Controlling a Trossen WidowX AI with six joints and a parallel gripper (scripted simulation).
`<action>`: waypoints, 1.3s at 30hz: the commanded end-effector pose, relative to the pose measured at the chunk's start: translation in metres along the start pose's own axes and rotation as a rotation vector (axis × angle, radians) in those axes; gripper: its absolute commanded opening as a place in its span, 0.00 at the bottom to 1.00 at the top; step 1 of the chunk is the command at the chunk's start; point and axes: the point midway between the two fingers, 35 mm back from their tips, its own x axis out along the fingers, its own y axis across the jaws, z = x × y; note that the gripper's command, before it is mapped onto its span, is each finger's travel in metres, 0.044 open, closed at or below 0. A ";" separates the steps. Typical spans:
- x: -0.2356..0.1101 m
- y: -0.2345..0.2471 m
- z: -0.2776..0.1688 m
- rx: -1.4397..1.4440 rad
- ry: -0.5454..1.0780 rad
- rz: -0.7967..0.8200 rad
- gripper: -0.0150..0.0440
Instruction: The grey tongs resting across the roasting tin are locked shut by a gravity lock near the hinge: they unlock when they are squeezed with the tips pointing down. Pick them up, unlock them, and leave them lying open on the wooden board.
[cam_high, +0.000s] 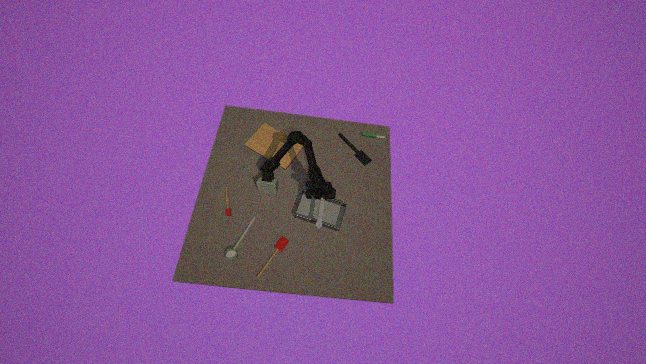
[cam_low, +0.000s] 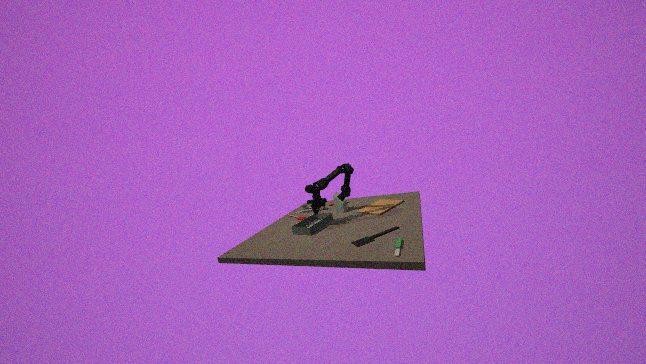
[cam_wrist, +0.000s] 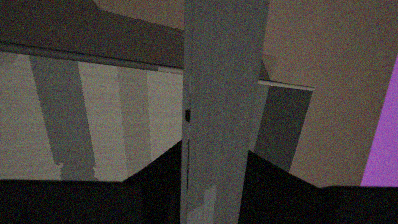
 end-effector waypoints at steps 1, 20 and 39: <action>0.002 -0.005 -0.003 0.018 0.014 0.044 0.00; 0.004 -0.005 -0.001 0.130 0.047 0.273 0.00; 0.000 -0.002 0.008 0.196 0.059 0.434 0.00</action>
